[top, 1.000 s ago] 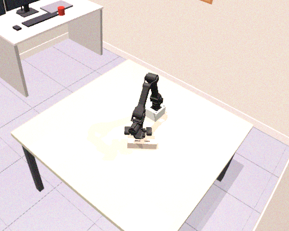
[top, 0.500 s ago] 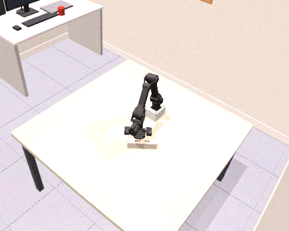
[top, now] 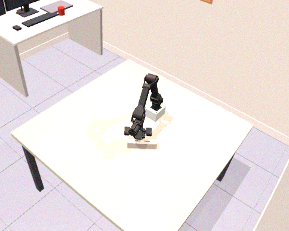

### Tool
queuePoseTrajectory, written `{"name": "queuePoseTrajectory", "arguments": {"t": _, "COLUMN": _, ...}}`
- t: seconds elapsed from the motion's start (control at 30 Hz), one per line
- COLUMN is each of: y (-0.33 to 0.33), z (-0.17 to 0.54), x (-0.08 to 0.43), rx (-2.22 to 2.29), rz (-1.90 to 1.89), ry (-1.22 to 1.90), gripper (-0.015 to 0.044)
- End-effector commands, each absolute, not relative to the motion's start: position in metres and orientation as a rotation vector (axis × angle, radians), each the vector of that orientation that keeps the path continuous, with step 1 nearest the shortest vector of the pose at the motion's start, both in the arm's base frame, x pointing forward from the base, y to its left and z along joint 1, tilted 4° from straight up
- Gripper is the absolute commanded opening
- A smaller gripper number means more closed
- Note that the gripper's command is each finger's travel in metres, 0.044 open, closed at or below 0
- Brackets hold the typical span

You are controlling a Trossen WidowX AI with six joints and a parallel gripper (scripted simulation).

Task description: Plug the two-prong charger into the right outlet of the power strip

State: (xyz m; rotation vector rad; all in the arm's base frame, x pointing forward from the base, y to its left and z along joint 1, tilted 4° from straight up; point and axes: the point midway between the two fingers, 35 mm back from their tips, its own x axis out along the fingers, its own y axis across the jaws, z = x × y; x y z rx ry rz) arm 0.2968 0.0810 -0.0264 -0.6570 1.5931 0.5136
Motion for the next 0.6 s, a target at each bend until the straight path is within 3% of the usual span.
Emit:
{"name": "queuePoseTrajectory", "arguments": {"t": 0.0, "y": 0.0882, "z": -0.0261, "x": 0.3052, "rx": -0.648, "rz": 0.518, "ry": 1.565, "gripper": 0.0}}
{"name": "queuePoseTrajectory", "arguments": {"t": 0.57, "y": 0.0914, "z": -0.0266, "x": 0.3087, "rx": -0.648, "rz": 0.519, "ry": 1.565, "gripper": 0.0}}
